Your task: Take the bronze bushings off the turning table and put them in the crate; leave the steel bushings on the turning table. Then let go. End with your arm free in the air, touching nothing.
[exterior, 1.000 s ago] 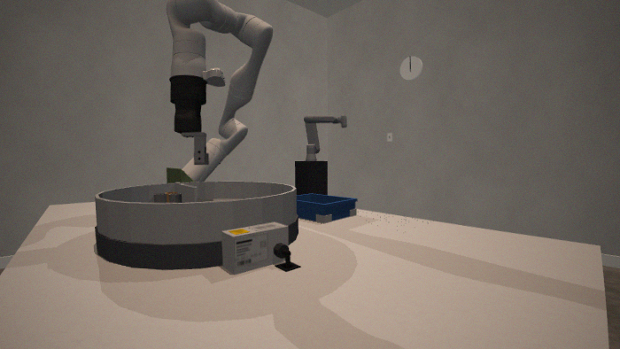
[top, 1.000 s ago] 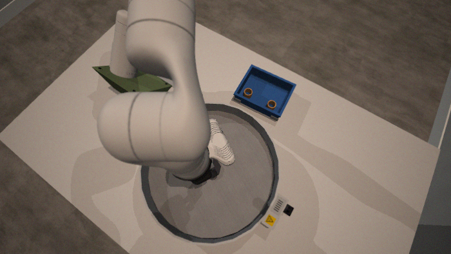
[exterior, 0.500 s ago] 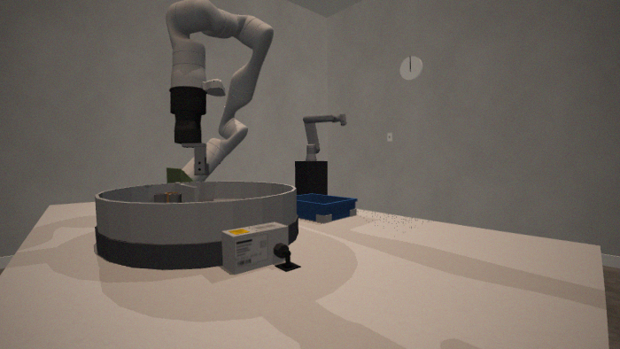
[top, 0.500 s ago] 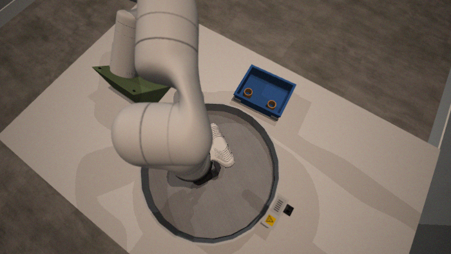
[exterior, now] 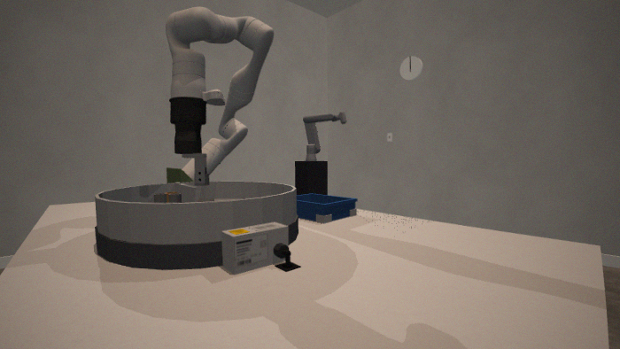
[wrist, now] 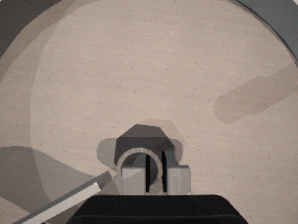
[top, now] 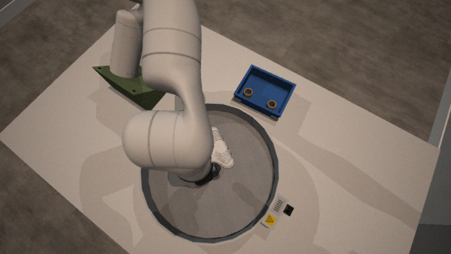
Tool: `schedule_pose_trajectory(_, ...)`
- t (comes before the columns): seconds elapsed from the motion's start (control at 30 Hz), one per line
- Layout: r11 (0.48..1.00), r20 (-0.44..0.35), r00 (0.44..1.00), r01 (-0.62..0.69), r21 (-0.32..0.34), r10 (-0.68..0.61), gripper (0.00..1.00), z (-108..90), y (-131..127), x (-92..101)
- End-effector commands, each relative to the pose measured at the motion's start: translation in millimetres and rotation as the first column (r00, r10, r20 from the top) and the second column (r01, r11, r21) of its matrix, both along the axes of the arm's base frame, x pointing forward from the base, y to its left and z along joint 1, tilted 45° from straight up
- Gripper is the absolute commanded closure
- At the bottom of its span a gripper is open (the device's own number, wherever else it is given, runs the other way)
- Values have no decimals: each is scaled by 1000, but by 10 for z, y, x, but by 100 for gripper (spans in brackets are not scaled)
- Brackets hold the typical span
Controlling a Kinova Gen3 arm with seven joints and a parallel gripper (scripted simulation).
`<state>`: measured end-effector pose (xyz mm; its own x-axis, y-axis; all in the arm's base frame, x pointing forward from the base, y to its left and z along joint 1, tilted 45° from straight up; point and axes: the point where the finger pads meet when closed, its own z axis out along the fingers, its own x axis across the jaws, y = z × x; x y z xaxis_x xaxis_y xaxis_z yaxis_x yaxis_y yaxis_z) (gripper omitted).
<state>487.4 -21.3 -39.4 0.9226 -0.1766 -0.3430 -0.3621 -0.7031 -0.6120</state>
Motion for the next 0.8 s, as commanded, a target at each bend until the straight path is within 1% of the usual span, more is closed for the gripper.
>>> schedule_pose_trajectory(0.0, 1000, 0, 1000, 0, -1, 0, 100, -1, -3, 1)
schedule_pose_trajectory(0.2, 1000, 0, 1000, 0, -1, 0, 100, -1, -3, 1)
schedule_pose_trajectory(0.37, 1000, 0, 1000, 0, -1, 0, 100, -164, 154, -29)
schedule_pose_trajectory(0.77, 1000, 0, 1000, 0, -1, 0, 100, -164, 154, -29)
